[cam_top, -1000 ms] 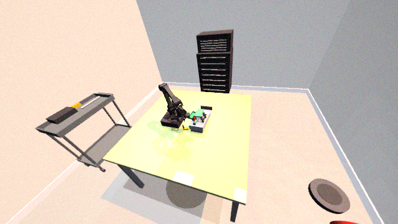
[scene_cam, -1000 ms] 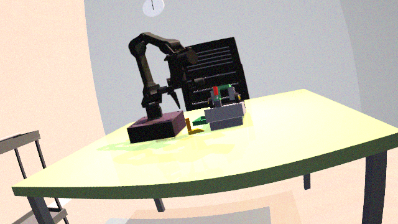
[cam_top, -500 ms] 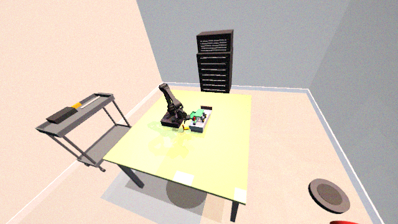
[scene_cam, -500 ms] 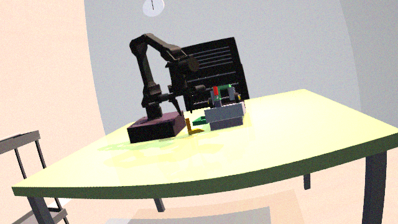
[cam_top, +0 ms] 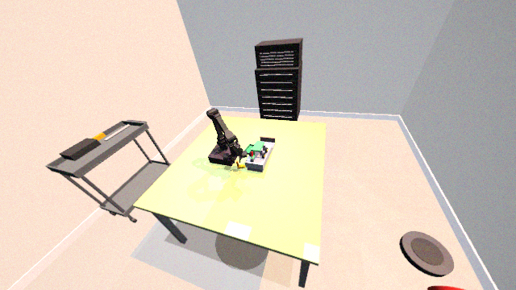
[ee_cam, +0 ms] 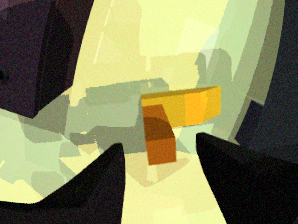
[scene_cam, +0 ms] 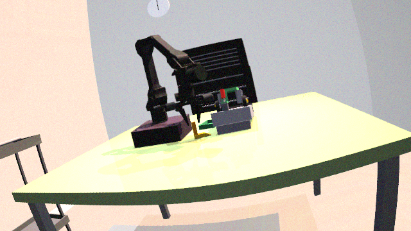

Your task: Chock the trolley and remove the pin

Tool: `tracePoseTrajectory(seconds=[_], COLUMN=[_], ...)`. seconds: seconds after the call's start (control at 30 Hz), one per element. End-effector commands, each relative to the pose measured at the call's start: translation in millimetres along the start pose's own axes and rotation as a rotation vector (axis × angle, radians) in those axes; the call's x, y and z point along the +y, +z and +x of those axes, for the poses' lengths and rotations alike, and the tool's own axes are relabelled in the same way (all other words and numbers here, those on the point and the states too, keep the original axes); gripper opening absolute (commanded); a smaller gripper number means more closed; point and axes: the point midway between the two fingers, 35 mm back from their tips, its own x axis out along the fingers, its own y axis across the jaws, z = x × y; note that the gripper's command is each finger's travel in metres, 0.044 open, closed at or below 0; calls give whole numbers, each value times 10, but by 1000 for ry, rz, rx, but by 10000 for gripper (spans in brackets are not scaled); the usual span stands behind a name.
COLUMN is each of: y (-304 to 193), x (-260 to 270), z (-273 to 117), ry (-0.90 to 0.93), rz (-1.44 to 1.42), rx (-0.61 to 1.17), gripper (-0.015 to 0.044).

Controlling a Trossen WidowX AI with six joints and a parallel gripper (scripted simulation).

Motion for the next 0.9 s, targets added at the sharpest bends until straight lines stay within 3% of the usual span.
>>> tracePoseTrajectory(seconds=[0.0,0.77,0.87], y=[13,16,6], x=[1,2,2], z=[62,314,276], ry=[0,0,1], rz=[-4,-5,0], rx=[-7,-7,-2], gripper=[190,190,111])
